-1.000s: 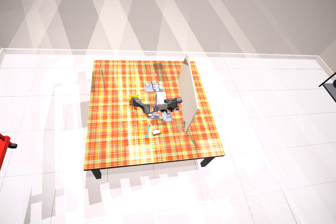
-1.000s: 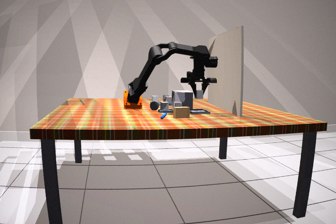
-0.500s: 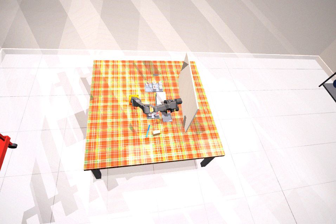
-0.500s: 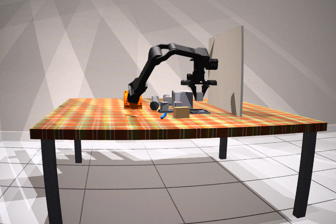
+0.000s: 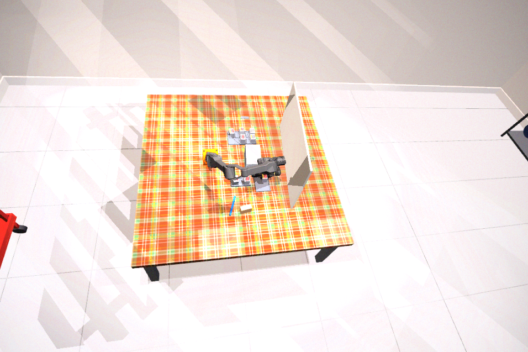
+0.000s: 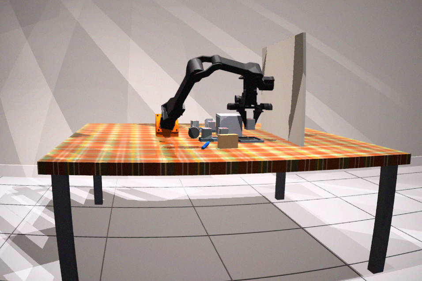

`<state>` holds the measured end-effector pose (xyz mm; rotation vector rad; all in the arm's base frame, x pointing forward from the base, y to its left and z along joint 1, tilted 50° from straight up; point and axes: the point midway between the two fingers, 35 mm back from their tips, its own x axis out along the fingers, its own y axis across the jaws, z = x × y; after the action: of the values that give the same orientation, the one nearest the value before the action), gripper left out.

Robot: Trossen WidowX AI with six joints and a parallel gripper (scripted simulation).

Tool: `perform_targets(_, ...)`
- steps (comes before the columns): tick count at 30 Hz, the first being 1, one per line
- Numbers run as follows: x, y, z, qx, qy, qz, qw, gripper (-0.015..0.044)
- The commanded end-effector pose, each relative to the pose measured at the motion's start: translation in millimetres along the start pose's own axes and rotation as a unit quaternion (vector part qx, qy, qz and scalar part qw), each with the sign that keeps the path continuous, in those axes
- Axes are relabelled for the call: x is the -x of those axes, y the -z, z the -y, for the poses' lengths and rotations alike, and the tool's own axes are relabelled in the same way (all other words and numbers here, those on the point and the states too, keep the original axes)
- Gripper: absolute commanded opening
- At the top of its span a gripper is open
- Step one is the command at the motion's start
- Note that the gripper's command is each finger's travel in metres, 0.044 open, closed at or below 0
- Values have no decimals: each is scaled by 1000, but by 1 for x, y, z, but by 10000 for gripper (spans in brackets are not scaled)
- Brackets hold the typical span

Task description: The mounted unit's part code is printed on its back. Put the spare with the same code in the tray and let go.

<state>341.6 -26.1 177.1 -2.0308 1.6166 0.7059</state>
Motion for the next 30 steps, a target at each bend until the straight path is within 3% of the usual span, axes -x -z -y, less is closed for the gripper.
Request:
perform_targets(1,-2,-2,-1,3,0,2,1000,0)
perform_targets(30,-26,-1,-2,1,-2,4,1000,0)
